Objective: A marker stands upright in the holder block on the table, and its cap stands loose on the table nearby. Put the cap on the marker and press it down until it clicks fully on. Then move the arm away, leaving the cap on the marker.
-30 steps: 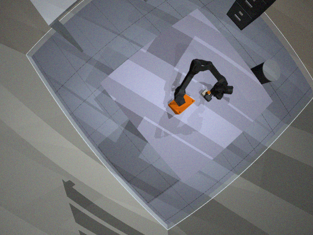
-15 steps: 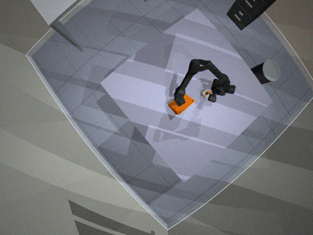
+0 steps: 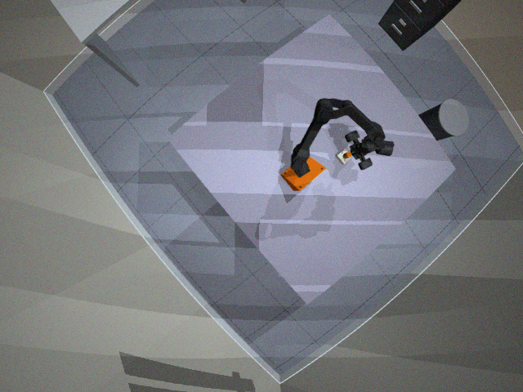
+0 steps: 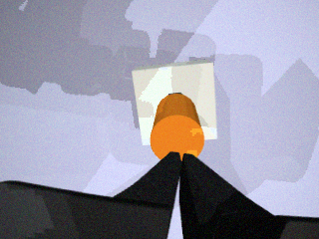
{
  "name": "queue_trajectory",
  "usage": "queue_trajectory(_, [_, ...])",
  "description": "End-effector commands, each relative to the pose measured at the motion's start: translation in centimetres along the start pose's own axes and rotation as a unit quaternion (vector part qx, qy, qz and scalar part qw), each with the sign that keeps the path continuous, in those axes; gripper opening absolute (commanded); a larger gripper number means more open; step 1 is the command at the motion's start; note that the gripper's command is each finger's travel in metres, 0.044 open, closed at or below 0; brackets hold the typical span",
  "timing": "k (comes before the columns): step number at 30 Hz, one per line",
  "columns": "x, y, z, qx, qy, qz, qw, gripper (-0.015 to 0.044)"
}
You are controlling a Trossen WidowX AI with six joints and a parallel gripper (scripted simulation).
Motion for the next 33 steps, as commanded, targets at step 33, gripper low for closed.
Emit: queue_trajectory(33, [0.1,-2.7,0.1,0.002,0.119,0.004,0.993,0.0])
Point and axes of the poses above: the point midway between the two fingers, 35 mm back from their tips, its own y axis back along the fingers, its own z axis across the jaws, x = y × z, the point moved 6 cm from there along y, back along the fingers, and after that the axes turned 4 degrees about -y, right-handed, at the moved point
